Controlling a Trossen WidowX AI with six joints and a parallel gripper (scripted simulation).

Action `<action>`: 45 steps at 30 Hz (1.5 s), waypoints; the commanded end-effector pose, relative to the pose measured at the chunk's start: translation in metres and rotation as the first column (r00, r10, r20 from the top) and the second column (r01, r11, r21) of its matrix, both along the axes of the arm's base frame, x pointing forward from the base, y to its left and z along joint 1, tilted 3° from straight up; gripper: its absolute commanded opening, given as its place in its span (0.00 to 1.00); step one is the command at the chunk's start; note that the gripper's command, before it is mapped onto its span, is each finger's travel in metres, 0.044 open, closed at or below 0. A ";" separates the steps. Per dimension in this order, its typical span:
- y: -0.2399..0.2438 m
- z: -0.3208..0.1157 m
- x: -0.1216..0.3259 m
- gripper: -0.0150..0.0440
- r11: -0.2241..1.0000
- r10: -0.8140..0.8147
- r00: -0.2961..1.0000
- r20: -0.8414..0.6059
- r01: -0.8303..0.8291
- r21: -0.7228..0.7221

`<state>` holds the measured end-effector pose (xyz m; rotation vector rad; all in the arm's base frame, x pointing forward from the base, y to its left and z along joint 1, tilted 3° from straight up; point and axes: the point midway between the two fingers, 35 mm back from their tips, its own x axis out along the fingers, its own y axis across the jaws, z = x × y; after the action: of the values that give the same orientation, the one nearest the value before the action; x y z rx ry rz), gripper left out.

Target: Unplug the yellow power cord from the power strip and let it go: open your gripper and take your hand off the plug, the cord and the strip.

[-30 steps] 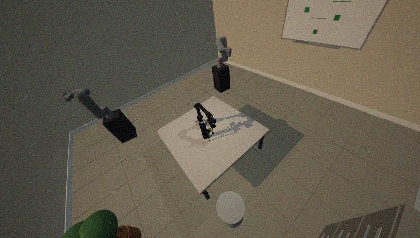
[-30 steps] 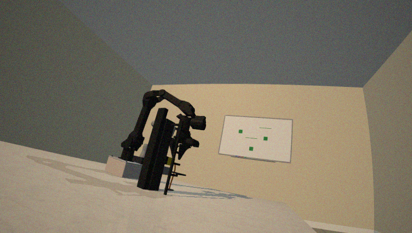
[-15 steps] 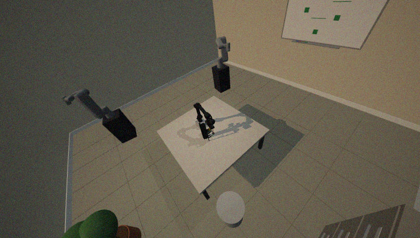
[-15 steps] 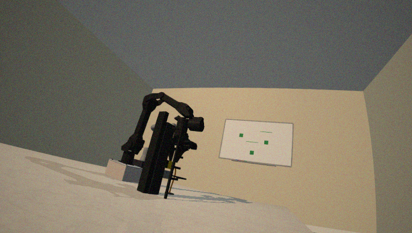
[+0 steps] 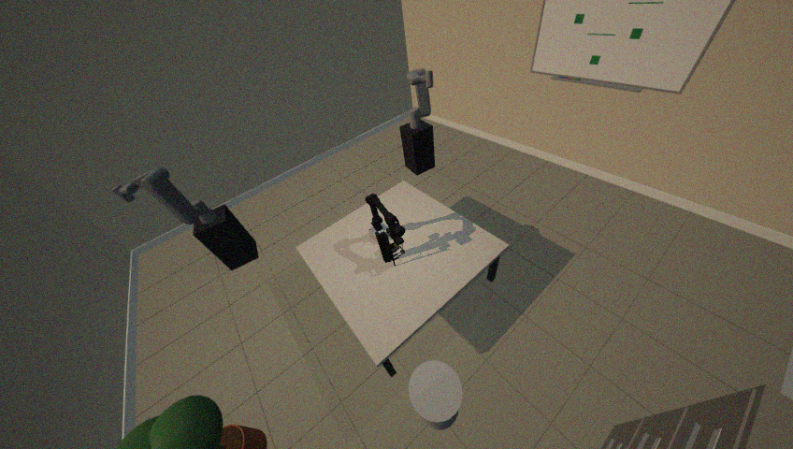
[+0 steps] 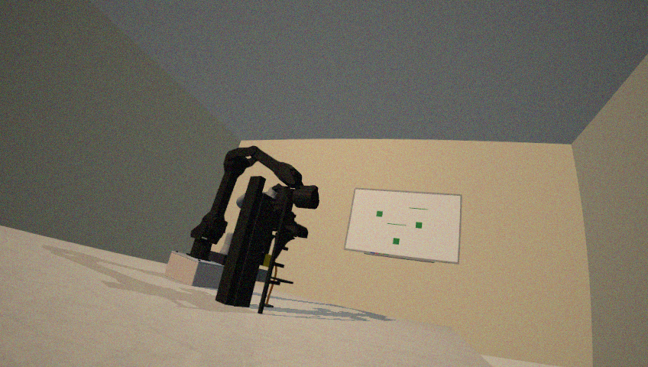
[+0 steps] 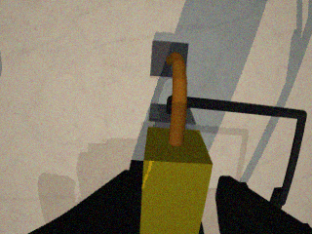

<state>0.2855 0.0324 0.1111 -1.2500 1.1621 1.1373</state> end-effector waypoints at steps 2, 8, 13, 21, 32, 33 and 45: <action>0.000 -0.005 0.000 0.53 1.000 0.003 1.000 -0.004 -0.003 0.000; 0.000 -0.003 0.000 0.34 1.000 0.000 1.000 -0.003 0.000 0.000; 0.000 -0.003 0.000 0.28 1.000 0.000 1.000 -0.003 0.000 0.000; 0.005 -0.003 0.000 0.25 1.000 0.000 1.000 -0.003 0.000 0.000; 0.022 -0.003 0.002 0.25 1.000 0.001 1.000 -0.003 -0.001 0.002; 0.024 -0.003 0.002 0.25 1.000 0.001 1.000 -0.004 -0.001 0.002; 0.044 -0.002 0.001 0.25 1.000 0.002 1.000 -0.004 -0.002 0.004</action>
<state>0.2872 0.0367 0.1067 -1.2798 1.2616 1.0552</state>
